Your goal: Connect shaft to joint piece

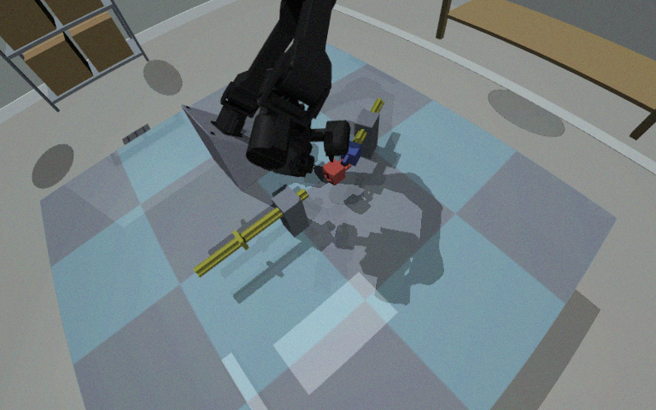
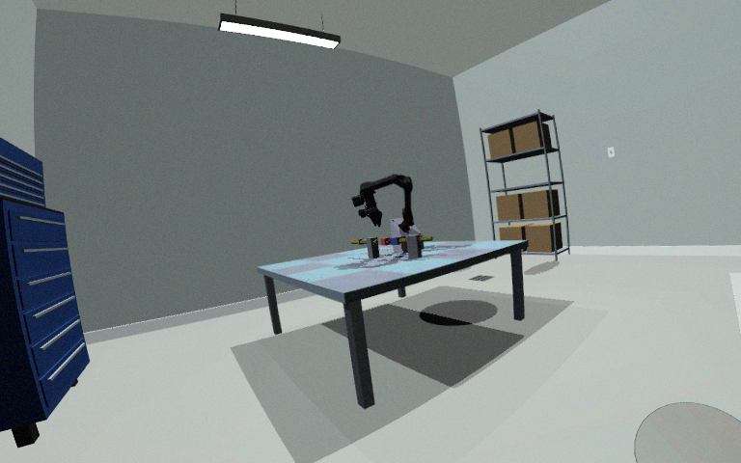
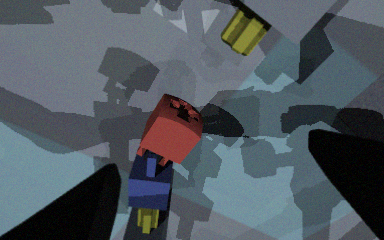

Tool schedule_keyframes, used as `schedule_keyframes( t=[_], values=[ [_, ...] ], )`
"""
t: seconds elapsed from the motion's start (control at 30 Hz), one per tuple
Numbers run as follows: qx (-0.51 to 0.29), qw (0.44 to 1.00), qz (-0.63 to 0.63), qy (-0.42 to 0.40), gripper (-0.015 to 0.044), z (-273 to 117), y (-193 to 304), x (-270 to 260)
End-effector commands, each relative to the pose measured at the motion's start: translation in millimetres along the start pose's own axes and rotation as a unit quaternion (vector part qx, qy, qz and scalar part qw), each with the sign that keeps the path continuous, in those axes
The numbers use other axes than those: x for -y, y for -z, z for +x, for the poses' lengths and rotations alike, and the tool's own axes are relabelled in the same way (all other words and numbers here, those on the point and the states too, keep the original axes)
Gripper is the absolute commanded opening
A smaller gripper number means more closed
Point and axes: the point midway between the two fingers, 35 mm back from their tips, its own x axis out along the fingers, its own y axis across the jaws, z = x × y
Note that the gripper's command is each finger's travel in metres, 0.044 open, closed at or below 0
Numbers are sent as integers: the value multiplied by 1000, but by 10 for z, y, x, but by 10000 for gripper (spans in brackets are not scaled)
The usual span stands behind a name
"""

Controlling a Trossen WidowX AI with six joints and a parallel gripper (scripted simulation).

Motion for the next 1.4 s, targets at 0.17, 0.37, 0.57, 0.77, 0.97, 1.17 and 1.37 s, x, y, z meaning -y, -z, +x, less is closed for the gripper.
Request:
schedule_keyframes(
  t=[0.17, 0.37, 0.57, 0.77, 0.97, 1.17, 1.37],
  values=[
    [-33, 989, 145, -30, 440, 73, -130, 127],
    [-57, 968, 241, -46, 440, 120, -214, 216],
    [-81, 938, 331, -59, 440, 167, -290, 304],
    [-84, 934, 341, -60, 440, 173, -298, 314],
    [-81, 938, 331, -60, 440, 166, -321, 328],
    [-56, 968, 239, -56, 440, 107, -523, 466],
    [-30, 988, 142, -46, 440, 45, -733, 619]
  ],
)
